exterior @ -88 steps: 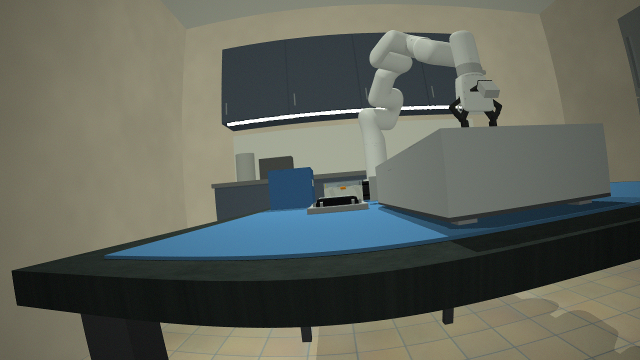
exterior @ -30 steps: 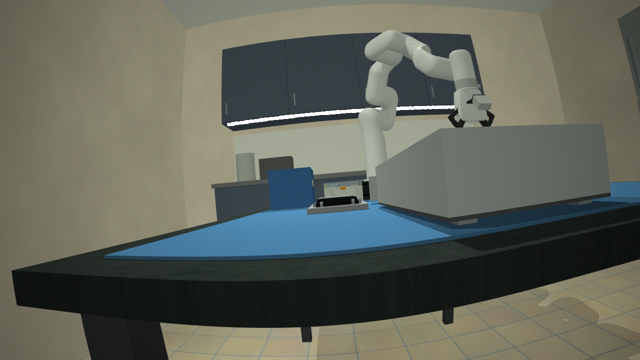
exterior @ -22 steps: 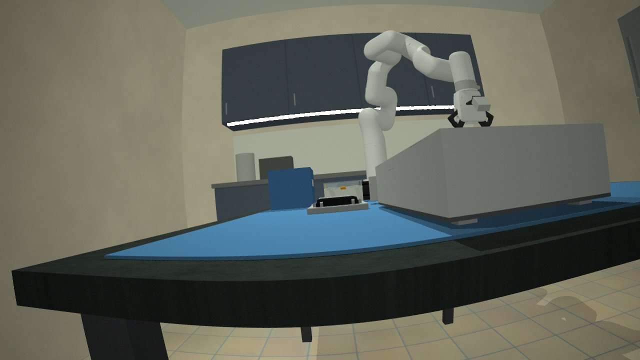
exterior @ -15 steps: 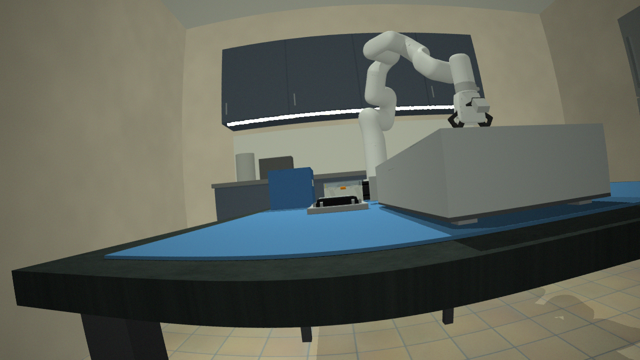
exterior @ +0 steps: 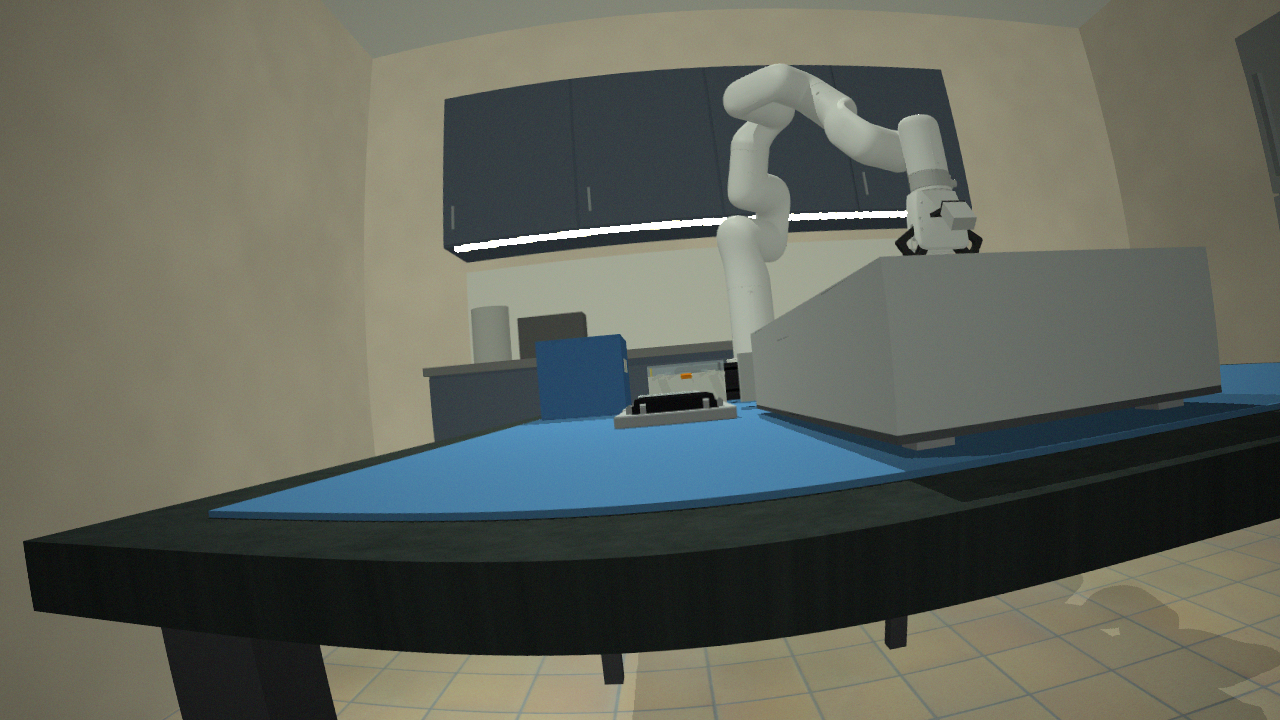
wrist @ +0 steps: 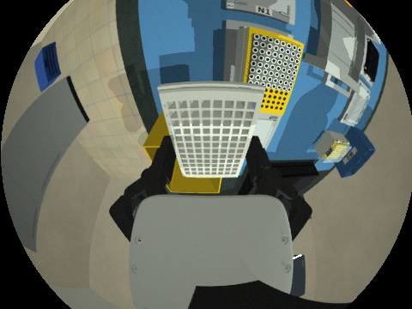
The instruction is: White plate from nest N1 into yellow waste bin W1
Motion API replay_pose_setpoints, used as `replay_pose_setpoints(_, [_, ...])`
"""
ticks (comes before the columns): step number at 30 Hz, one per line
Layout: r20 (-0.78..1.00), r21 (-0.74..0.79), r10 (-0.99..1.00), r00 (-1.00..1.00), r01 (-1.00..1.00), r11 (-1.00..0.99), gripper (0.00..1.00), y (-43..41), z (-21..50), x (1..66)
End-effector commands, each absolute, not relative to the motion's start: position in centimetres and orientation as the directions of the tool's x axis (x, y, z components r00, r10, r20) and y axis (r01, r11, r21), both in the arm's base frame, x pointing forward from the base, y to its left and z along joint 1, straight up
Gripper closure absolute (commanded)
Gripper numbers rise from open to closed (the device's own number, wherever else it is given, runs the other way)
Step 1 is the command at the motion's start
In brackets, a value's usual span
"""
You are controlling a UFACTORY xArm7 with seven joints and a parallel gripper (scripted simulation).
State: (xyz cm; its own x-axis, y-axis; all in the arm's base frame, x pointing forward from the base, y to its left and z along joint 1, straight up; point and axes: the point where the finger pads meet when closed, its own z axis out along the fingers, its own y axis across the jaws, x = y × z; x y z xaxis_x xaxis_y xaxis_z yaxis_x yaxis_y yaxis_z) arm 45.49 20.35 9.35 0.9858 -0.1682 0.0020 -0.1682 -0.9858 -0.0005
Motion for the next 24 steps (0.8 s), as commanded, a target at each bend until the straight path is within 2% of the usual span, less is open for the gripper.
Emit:
replay_pose_setpoints(1, [0.006,-0.003,-0.169,0.986,-0.169,-0.986,1.0,20.9,9.6,44.8])
replay_pose_setpoints(24, [0.006,-0.004,-0.169,0.986,-0.169,-0.986,1.0,23.5,9.5,40.1])
